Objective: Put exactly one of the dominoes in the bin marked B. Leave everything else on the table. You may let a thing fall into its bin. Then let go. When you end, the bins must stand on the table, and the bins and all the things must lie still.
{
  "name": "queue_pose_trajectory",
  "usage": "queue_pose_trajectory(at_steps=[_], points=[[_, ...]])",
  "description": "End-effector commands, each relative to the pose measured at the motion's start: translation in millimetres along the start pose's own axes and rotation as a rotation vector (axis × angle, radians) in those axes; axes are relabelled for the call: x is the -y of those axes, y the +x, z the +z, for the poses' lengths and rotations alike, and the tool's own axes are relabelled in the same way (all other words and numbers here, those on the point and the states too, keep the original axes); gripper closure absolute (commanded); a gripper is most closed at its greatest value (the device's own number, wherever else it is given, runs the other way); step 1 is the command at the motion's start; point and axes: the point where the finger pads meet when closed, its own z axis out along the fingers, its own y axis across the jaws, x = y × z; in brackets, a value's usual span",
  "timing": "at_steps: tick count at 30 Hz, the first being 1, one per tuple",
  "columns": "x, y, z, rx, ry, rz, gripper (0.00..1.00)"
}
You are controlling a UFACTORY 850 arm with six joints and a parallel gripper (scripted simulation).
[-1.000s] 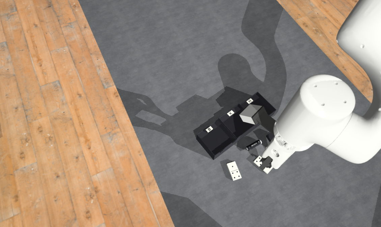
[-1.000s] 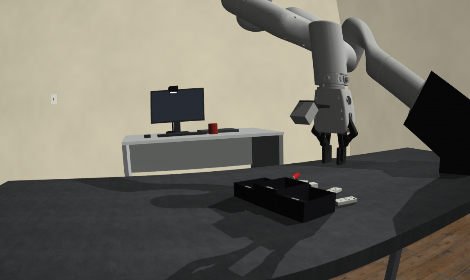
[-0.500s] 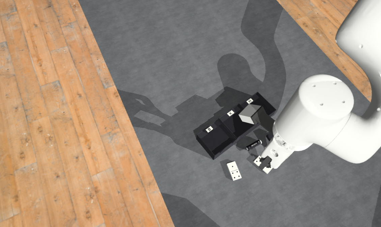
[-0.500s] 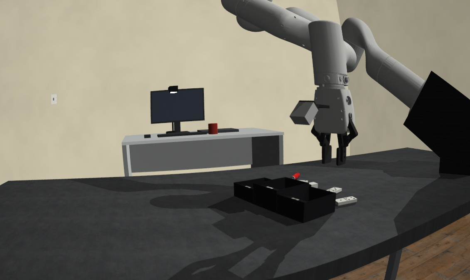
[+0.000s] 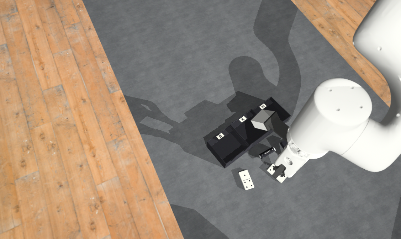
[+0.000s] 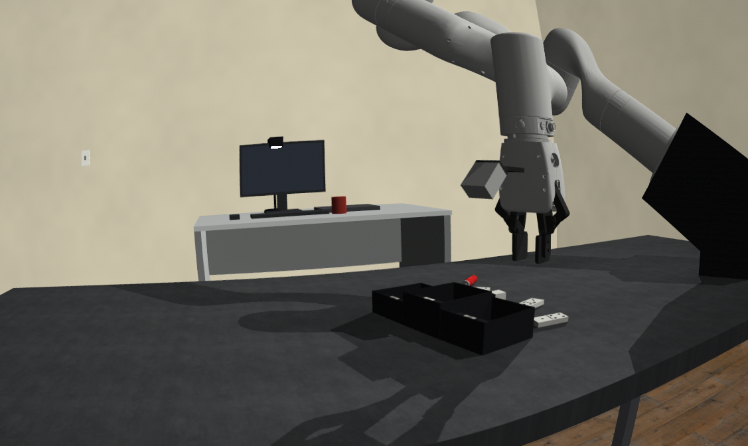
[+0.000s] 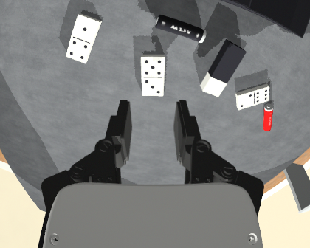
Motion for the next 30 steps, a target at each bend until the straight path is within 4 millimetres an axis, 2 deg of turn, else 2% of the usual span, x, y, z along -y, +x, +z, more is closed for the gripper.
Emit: queue_pose_trajectory(at_steps=[1,5,16,18,21,30], points=[[0.1,0.5,-0.4,-0.001,0.000,0.000,0.59],[0.1,0.5,-0.4,-0.001,0.000,0.000,0.59],[0.1,0.7,43.6,-0.001,0.000,0.000,0.59],[0.1,0.7,43.6,-0.001,0.000,0.000,0.59],[0.1,0.8,54.6,-0.001,0.000,0.000,0.59],[0.1,0.6,62.6,-0.001,0.000,0.000,0.59]])
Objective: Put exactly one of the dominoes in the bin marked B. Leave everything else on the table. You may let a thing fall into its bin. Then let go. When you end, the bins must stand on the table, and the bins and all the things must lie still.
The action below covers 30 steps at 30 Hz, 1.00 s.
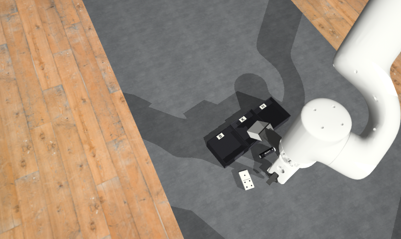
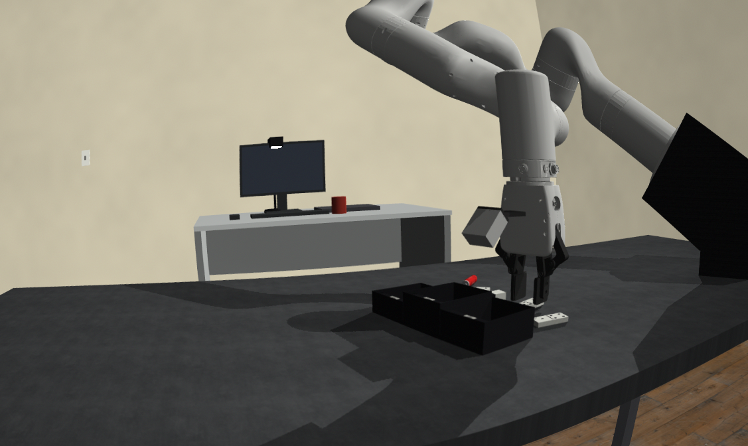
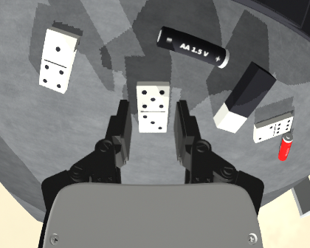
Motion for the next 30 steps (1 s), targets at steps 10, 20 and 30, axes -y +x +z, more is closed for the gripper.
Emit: queue_pose_trajectory(at_steps=[10,20,30], points=[[0.1,0.3,6.6,-0.001,0.000,0.000,0.59],[0.0,0.2,6.6,-0.001,0.000,0.000,1.00],[0.0,0.3,6.6,-0.001,0.000,0.000,1.00]])
